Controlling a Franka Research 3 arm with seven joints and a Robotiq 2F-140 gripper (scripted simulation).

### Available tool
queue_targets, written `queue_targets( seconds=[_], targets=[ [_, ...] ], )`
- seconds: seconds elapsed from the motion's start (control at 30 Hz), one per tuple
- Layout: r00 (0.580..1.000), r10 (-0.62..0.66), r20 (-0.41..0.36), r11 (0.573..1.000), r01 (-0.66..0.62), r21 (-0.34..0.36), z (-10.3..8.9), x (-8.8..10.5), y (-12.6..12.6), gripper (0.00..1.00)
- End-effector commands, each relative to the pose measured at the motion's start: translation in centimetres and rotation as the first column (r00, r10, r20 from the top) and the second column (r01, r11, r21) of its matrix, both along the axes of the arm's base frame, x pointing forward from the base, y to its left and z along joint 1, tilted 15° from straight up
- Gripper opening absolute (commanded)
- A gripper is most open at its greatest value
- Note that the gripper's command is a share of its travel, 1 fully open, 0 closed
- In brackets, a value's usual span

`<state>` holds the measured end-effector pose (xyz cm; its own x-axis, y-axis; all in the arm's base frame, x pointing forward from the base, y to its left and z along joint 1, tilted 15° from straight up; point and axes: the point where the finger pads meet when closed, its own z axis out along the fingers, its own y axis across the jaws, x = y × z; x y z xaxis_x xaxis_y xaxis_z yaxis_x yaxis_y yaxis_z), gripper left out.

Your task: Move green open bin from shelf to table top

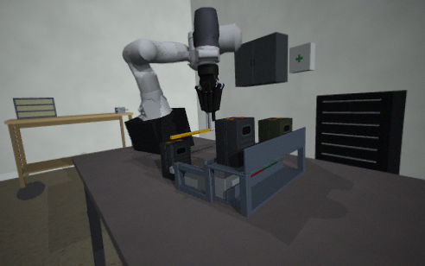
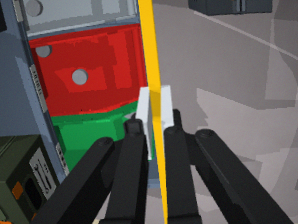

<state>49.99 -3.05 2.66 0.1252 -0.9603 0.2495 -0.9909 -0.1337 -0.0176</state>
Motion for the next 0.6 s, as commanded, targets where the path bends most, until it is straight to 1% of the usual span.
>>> queue_targets(
  seconds=[0.0, 0.57],
  targets=[
    [1.0, -0.002, 0.003, 1.0, 0.002, -0.001, -0.14, 0.12, -0.12, 0.0],
    [1.0, -0.004, 0.004, 1.0, 0.004, -0.001, -0.53, 0.19, -0.32, 0.0]
  ],
)
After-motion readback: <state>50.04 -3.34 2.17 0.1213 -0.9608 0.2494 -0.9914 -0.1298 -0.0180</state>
